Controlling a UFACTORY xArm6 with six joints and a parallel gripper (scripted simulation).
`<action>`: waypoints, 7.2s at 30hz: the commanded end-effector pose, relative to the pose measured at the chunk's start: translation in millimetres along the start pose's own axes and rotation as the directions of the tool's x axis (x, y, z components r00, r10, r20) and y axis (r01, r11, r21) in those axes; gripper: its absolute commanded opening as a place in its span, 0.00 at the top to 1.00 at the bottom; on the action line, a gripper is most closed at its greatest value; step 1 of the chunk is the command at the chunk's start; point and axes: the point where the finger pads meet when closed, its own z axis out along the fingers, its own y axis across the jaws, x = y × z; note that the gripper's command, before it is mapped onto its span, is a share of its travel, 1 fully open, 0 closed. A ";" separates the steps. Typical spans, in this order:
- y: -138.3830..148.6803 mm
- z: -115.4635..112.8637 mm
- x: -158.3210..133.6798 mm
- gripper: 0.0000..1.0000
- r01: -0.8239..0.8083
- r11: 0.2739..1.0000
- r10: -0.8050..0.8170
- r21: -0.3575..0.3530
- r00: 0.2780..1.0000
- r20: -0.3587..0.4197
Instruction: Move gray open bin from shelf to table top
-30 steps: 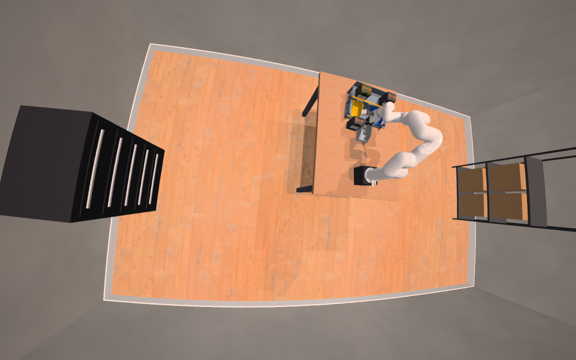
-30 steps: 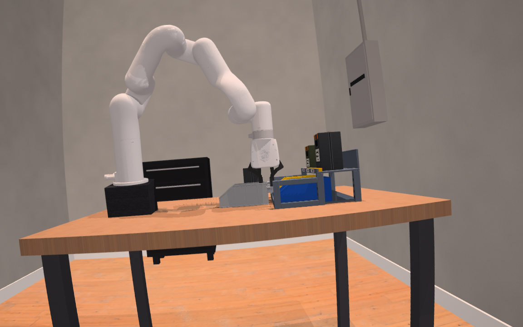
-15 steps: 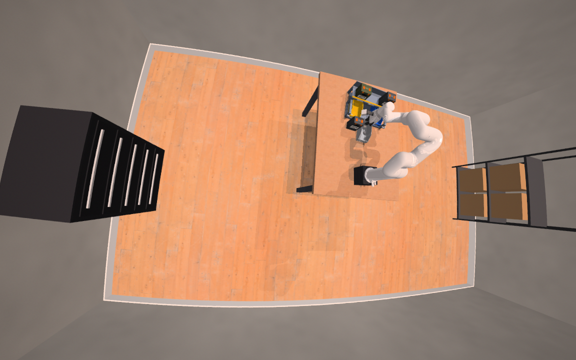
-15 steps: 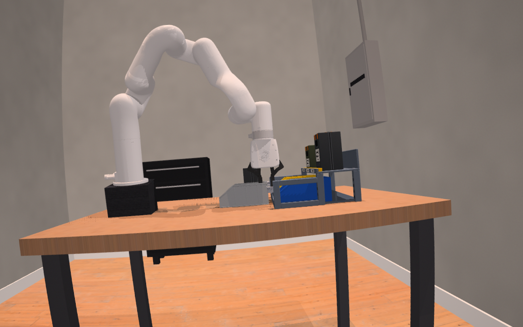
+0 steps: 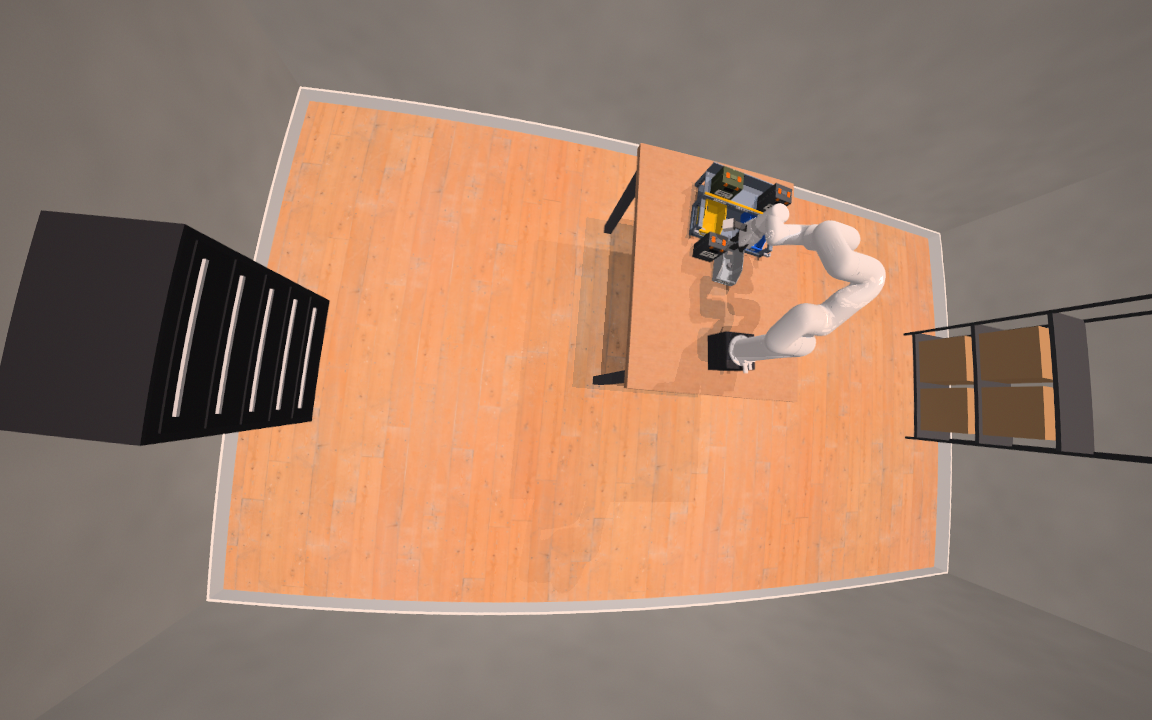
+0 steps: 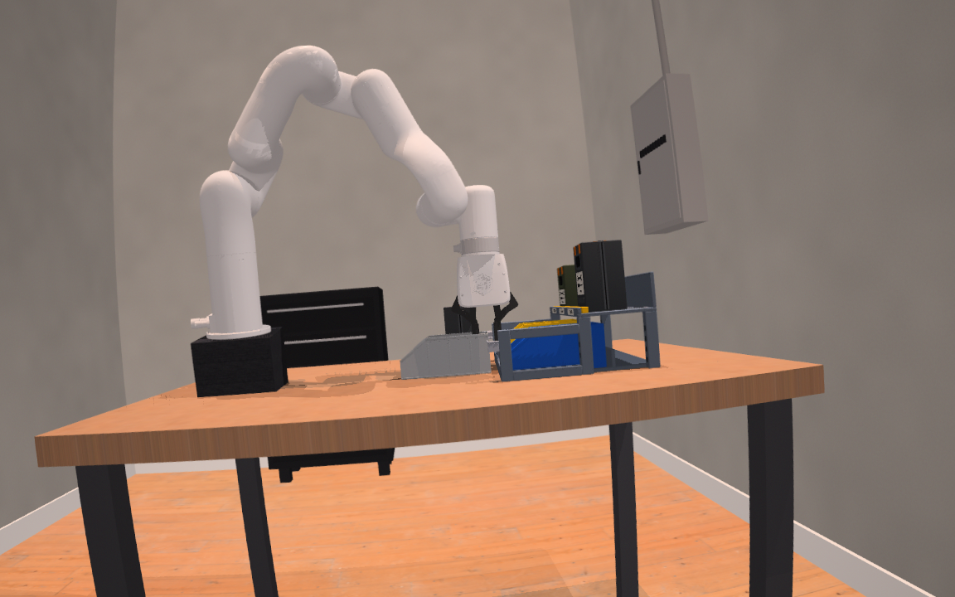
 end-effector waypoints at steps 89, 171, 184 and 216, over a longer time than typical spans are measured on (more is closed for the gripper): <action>1.8 -67.8 0.3 0.67 0.000 1.000 0.000 -0.004 1.000 -0.001; 1.6 -64.1 0.2 0.67 0.000 1.000 0.000 -0.004 1.000 -0.001; 1.6 -64.1 0.2 0.67 0.000 1.000 0.000 -0.004 1.000 -0.001; 1.6 -64.1 0.2 0.67 0.000 1.000 0.000 -0.004 1.000 -0.001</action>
